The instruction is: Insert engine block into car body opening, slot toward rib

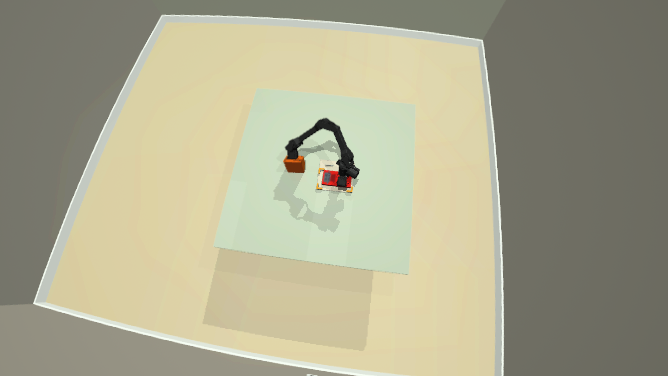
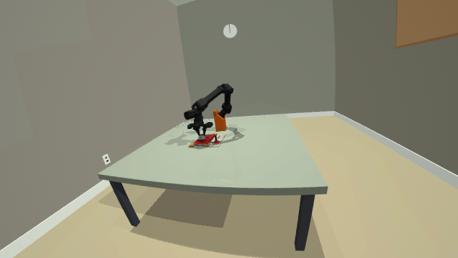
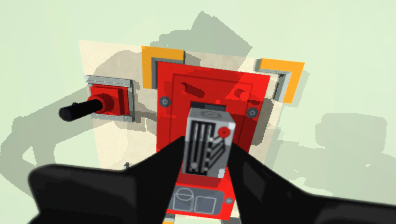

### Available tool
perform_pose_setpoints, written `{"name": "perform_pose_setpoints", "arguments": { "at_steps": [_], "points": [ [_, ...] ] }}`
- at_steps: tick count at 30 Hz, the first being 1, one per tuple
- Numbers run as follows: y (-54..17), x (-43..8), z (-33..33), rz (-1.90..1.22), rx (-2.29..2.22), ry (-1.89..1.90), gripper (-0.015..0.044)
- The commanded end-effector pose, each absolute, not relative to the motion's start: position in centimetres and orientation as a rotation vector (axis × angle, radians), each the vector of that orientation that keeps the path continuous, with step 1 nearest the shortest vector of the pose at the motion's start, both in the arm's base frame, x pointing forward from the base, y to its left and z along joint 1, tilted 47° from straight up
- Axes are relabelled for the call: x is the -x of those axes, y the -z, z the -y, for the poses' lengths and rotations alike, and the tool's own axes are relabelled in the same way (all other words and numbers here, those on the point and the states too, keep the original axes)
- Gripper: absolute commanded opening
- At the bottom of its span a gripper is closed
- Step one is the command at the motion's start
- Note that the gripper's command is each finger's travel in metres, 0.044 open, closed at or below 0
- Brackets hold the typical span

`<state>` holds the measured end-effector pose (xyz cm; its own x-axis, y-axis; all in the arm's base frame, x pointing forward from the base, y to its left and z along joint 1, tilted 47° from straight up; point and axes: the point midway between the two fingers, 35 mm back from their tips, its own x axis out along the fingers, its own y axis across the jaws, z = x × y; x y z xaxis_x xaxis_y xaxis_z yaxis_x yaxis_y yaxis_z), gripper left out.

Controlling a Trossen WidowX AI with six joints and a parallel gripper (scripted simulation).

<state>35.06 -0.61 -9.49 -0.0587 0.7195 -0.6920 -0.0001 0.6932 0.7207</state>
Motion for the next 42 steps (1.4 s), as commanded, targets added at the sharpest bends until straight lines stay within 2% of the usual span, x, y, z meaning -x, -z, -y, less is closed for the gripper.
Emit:
{"name": "perform_pose_setpoints", "arguments": {
  "at_steps": [1, 42],
  "points": [
    [9.58, -35.06, 0.51, -1.534, -0.619, -0.649, 0.0159],
    [10.35, -34.99, -0.25, -1.534, -0.620, -0.649, 0.0159]
  ]
}}
